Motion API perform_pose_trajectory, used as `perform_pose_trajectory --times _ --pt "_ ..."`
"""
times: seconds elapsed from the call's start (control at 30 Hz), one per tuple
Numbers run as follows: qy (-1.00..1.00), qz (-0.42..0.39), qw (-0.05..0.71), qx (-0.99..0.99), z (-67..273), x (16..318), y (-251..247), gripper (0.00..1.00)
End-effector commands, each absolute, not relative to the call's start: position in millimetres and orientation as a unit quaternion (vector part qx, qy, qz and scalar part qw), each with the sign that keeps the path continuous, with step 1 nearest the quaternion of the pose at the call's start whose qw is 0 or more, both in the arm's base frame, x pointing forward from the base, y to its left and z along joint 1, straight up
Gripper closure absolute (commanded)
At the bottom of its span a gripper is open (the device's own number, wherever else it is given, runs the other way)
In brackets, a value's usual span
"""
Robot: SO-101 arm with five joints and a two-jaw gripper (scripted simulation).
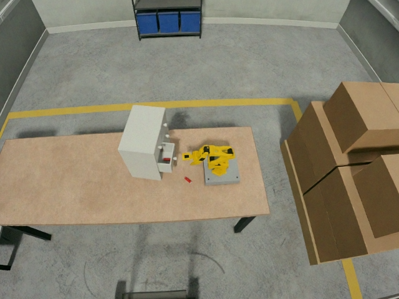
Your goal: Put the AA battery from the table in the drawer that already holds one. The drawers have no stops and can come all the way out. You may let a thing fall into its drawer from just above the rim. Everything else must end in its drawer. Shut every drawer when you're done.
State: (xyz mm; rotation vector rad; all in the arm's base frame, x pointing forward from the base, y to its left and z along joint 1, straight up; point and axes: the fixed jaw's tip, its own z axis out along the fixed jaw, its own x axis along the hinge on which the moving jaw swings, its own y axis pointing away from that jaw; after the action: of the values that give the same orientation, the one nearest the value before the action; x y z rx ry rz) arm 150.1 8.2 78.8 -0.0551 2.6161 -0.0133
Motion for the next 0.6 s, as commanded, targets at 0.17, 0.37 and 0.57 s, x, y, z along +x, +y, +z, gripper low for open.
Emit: perform_pose_trajectory --times 0.17,0.37,0.57 --pt "0.966 -0.005 0.257 -0.024 80.1 149.9 8.4 0.79" --pt "0.964 -0.006 0.266 -0.021 90.0 153.9 7.8 0.79" --pt "0.956 -0.007 0.294 -0.014 119.4 164.7 6.0 0.79"
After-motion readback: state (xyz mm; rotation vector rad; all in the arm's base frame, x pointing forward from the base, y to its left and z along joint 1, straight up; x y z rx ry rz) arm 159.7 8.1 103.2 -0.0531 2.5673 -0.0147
